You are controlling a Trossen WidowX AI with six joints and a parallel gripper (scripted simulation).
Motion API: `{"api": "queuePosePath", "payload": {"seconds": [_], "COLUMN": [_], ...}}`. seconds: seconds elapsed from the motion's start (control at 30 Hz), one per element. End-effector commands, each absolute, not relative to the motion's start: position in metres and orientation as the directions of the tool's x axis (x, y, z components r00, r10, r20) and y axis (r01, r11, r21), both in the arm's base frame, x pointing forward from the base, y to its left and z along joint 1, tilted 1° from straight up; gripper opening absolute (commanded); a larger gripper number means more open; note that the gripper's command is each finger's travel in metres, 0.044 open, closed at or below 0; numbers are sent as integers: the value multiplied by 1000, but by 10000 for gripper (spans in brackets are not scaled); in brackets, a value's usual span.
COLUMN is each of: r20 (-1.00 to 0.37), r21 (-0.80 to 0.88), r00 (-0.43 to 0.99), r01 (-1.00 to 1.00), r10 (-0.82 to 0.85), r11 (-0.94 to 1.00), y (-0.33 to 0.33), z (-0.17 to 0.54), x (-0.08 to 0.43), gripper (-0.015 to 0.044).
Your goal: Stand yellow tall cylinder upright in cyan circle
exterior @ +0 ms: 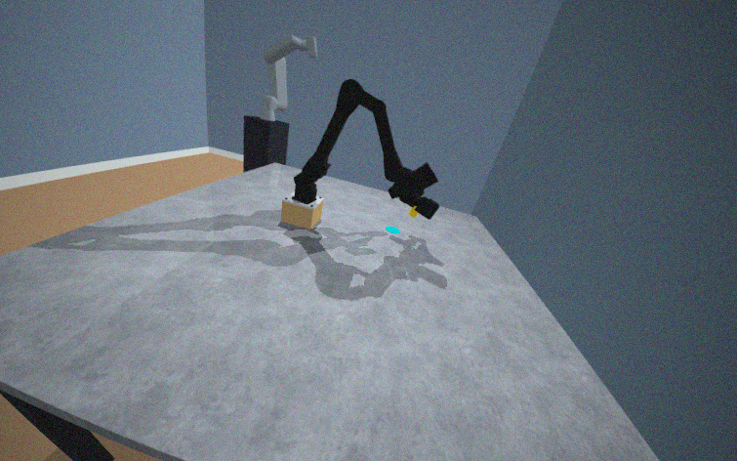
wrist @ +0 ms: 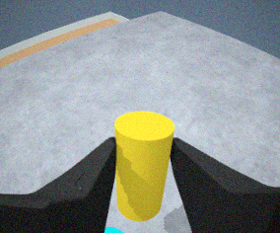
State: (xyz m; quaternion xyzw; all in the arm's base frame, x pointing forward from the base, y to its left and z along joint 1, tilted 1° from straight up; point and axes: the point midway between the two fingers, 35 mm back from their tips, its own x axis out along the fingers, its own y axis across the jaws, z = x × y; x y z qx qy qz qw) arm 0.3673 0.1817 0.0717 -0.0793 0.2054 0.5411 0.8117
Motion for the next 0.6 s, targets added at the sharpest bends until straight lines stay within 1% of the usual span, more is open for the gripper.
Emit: {"api": "queuePosePath", "payload": {"seconds": [0.0,0.57], "r20": [-397,-314], "r21": [95,78], "r00": [329,322], "r01": [-914,-929], "r10": [857,893], "r11": [395,363], "y": [180,172], "z": [73,78], "x": [366,356], "gripper": [105,105]}}
